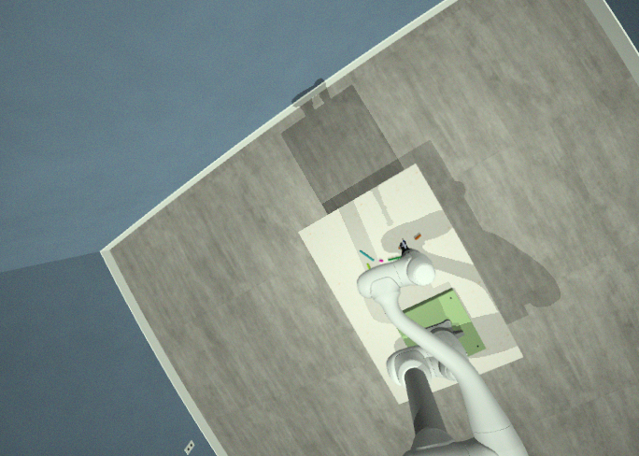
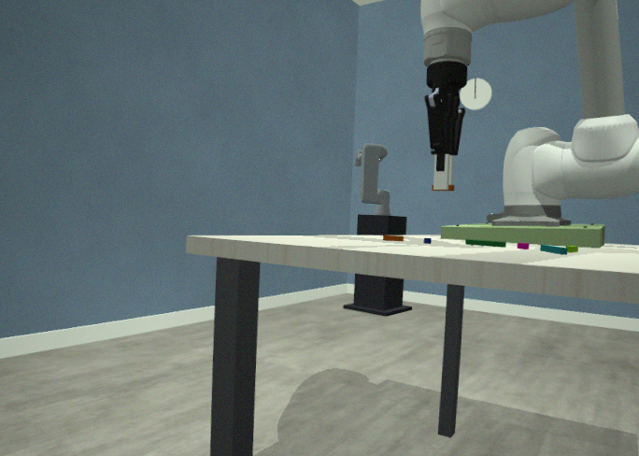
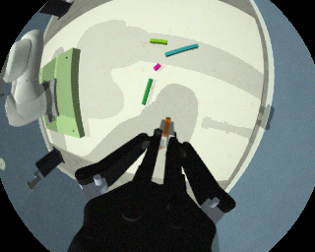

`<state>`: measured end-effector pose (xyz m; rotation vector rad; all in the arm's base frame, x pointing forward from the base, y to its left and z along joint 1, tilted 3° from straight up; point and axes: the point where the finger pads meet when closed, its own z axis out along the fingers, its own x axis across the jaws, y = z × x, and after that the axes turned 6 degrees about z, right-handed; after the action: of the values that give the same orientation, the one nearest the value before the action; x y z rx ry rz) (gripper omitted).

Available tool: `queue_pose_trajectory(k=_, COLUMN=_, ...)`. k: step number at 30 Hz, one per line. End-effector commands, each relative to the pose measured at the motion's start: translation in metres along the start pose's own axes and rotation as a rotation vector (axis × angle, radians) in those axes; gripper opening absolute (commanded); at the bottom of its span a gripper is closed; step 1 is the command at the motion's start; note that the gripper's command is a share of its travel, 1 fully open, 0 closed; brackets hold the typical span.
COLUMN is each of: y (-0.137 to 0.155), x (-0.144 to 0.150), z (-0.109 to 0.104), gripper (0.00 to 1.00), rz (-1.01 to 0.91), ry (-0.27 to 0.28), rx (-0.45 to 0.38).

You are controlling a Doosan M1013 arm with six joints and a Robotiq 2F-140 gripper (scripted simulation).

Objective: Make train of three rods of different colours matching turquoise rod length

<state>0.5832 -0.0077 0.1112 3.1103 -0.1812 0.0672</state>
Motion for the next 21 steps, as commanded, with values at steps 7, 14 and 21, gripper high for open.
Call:
queue_pose_trajectory(k=7, y=0.000, x=0.000, z=0.007, gripper=0.03, rz=0.000, ry=0.000, rx=0.000)
queue_pose_trajectory(k=14, y=0.000, x=0.000, z=0.033, gripper=0.03, rz=0.000, ry=0.000, rx=0.000)
queue_pose_trajectory(k=21, y=0.000, x=0.000, z=0.055, gripper=0.03, rz=0.000, ry=0.000, rx=0.000)
